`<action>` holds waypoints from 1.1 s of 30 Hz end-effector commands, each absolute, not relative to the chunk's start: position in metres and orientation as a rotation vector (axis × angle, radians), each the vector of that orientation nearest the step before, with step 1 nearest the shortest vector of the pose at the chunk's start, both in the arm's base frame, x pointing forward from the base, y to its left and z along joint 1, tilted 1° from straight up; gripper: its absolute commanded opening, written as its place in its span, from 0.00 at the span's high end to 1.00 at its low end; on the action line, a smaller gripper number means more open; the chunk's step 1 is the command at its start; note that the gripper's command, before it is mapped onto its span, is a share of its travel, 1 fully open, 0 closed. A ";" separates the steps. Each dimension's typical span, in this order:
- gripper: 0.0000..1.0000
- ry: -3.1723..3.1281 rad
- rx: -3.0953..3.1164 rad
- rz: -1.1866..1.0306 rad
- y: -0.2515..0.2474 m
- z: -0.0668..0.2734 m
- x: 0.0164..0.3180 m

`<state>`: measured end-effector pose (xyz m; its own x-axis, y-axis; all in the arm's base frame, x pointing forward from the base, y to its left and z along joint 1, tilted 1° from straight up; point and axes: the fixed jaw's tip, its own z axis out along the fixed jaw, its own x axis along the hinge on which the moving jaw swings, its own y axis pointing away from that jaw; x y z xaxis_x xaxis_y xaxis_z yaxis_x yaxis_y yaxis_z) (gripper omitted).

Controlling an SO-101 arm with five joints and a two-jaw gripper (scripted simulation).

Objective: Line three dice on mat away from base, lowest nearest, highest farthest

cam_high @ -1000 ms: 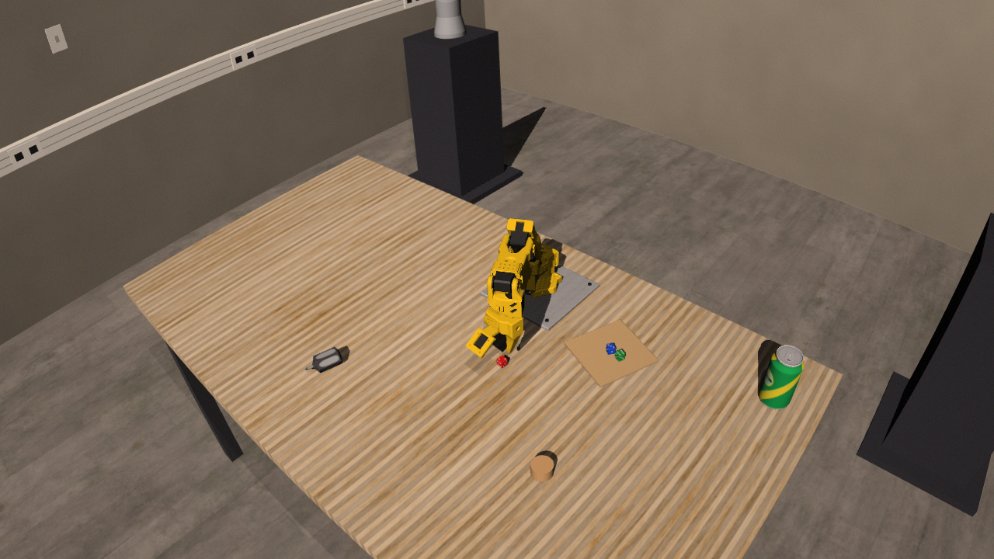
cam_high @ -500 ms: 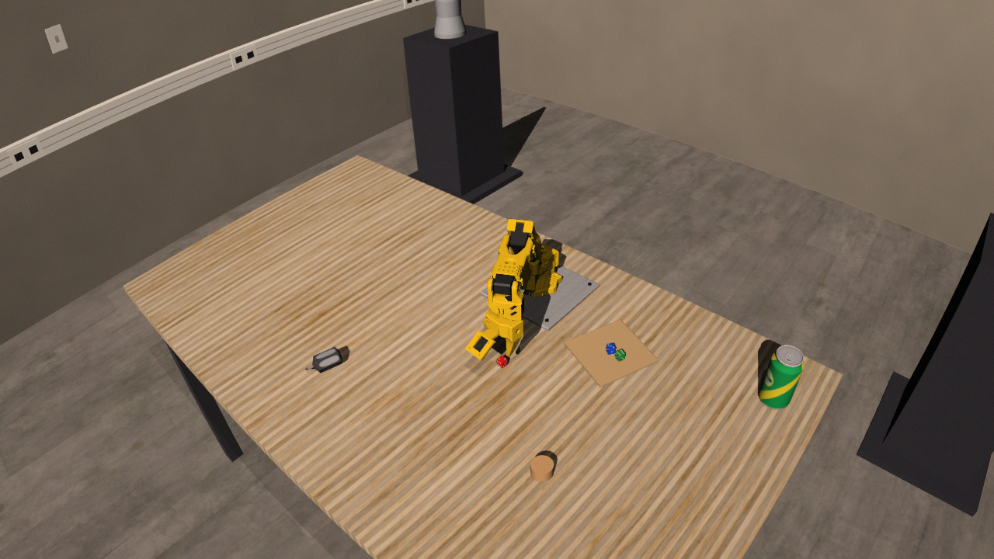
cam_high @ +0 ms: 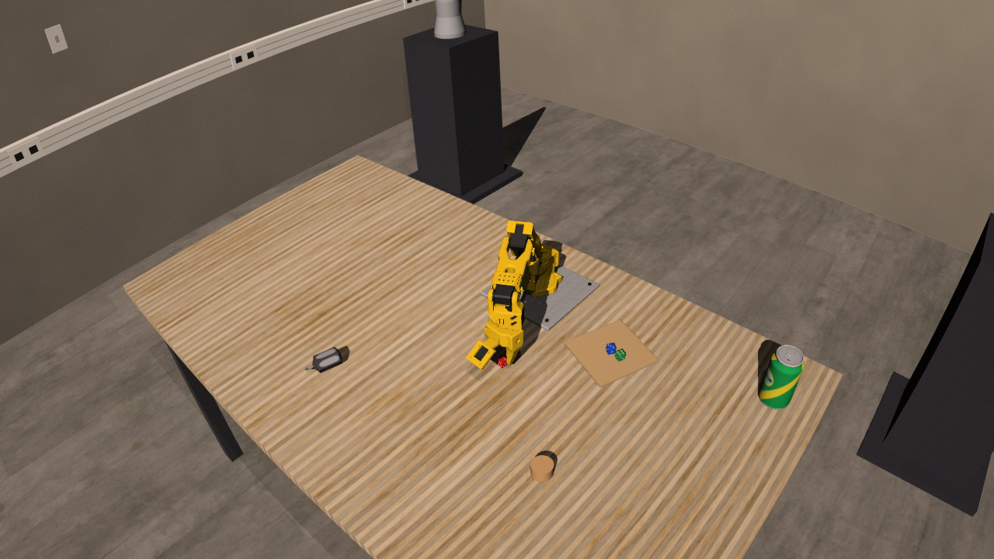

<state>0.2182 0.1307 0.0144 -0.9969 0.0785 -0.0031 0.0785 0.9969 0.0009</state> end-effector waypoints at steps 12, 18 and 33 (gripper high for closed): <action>0.75 3.157 0.142 -0.018 0.128 -0.005 0.215; 0.75 3.157 0.142 -0.018 0.128 -0.006 0.215; 0.78 3.157 0.142 -0.018 0.126 -0.006 0.215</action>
<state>0.2178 0.1297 0.0004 -0.9967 0.0815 -0.0042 0.0815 0.9967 0.0016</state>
